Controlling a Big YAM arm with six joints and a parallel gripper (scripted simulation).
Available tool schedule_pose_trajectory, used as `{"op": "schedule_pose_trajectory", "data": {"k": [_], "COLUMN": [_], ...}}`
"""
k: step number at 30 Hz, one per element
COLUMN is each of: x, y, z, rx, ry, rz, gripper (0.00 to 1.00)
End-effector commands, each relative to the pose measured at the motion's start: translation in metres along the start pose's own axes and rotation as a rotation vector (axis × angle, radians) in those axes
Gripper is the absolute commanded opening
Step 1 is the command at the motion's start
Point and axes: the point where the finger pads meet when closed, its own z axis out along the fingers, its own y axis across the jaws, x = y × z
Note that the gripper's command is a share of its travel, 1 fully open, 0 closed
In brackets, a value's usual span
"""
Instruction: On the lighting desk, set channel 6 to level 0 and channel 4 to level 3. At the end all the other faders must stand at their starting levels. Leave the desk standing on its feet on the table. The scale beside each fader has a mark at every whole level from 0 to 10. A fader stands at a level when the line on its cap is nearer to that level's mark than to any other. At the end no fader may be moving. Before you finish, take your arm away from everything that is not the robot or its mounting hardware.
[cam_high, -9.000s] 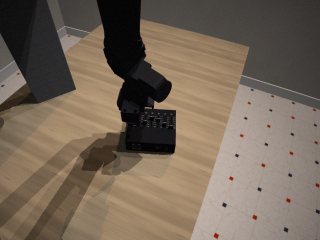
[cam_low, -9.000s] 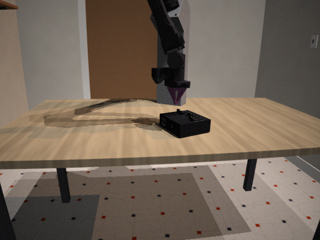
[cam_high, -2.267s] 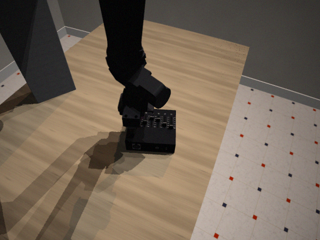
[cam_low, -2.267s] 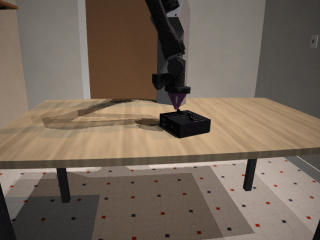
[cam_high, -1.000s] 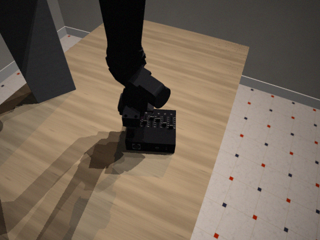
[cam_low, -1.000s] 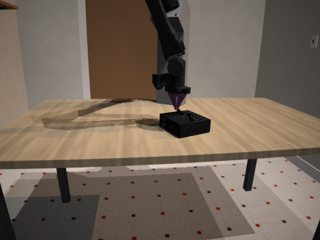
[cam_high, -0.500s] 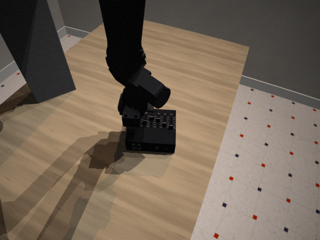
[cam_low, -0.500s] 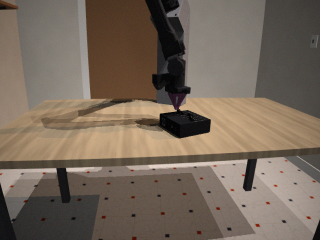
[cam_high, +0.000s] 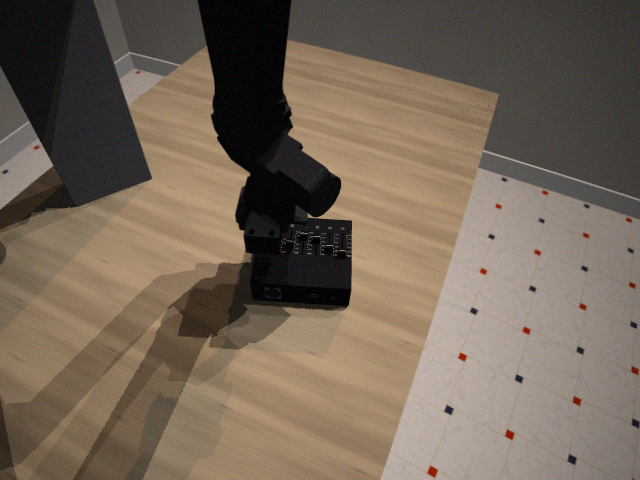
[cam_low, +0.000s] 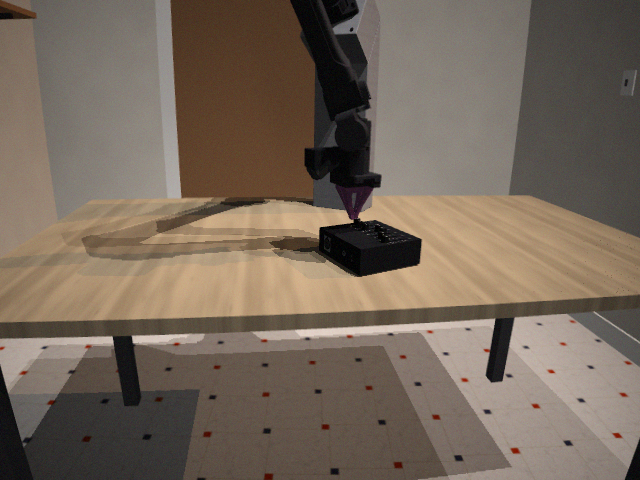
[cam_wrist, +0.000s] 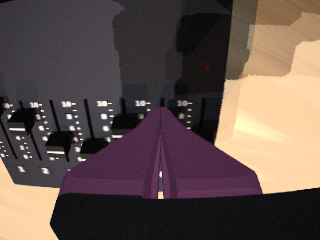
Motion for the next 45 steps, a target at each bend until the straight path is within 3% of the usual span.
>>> {"op": "schedule_pose_trajectory", "data": {"k": [1, 45], "x": [0.0074, 0.0103], "y": [-0.0016, -0.0053], "z": [-0.0011, -0.0031], "rx": [-0.002, 0.002], "ry": [0.002, 0.007], "rz": [0.004, 0.002], "gripper": [0.00, 0.00]}}
